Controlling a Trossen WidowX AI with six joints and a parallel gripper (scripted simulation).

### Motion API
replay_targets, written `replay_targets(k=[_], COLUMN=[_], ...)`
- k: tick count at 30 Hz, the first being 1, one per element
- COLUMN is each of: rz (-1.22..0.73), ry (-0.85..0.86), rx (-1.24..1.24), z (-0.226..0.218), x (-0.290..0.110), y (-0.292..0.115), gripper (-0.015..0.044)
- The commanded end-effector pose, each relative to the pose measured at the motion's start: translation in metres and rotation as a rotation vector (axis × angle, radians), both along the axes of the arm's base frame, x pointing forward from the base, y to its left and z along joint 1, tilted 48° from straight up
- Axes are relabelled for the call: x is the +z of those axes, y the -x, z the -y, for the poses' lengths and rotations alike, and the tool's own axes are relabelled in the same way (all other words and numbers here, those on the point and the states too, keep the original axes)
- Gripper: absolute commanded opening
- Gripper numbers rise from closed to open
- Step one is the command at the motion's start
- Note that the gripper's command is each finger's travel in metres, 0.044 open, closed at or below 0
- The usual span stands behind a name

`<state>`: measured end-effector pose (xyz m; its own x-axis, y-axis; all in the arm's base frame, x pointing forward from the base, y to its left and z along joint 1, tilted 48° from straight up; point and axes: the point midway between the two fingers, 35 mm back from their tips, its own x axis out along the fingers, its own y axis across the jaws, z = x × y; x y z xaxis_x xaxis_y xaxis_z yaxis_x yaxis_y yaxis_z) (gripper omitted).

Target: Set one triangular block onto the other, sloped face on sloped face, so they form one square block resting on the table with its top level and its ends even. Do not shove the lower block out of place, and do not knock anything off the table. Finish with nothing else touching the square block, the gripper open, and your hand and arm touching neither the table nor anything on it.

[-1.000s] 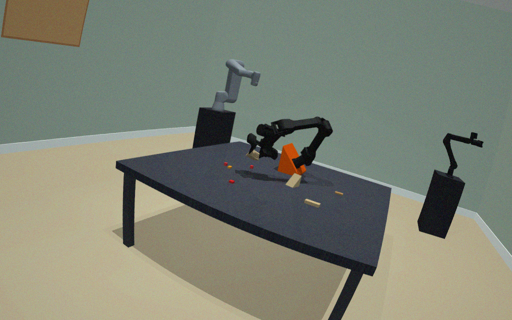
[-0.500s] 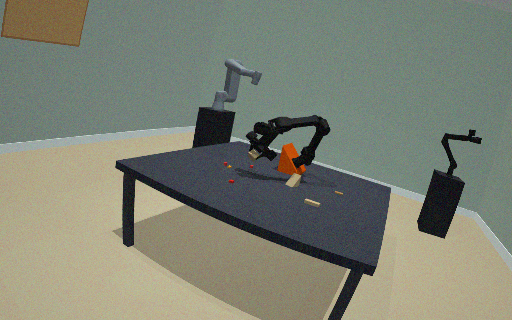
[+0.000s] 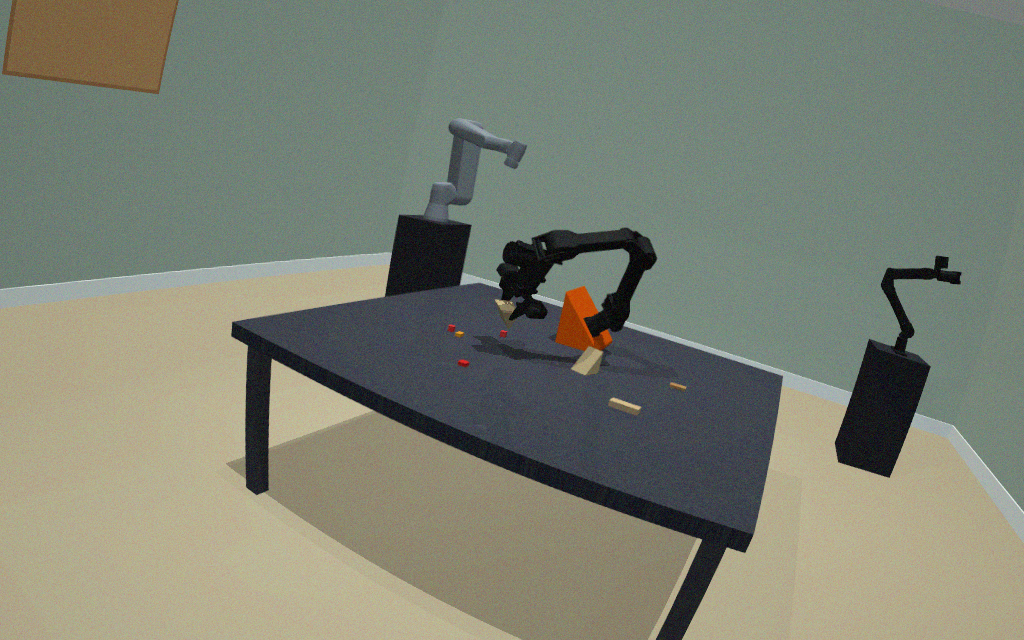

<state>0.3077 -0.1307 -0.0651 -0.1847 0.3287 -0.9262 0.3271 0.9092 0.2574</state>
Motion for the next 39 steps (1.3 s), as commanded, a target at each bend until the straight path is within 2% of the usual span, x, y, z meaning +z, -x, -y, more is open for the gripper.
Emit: replay_targets(k=[1,39], rz=[-0.053,-0.624], ry=[0.002,0.057], rx=[-0.149,-1.320], z=[0.0019,0.0079], x=[-0.0008,-0.0022], y=[-0.0004,0.0006], gripper=[0.0000,0.0000])
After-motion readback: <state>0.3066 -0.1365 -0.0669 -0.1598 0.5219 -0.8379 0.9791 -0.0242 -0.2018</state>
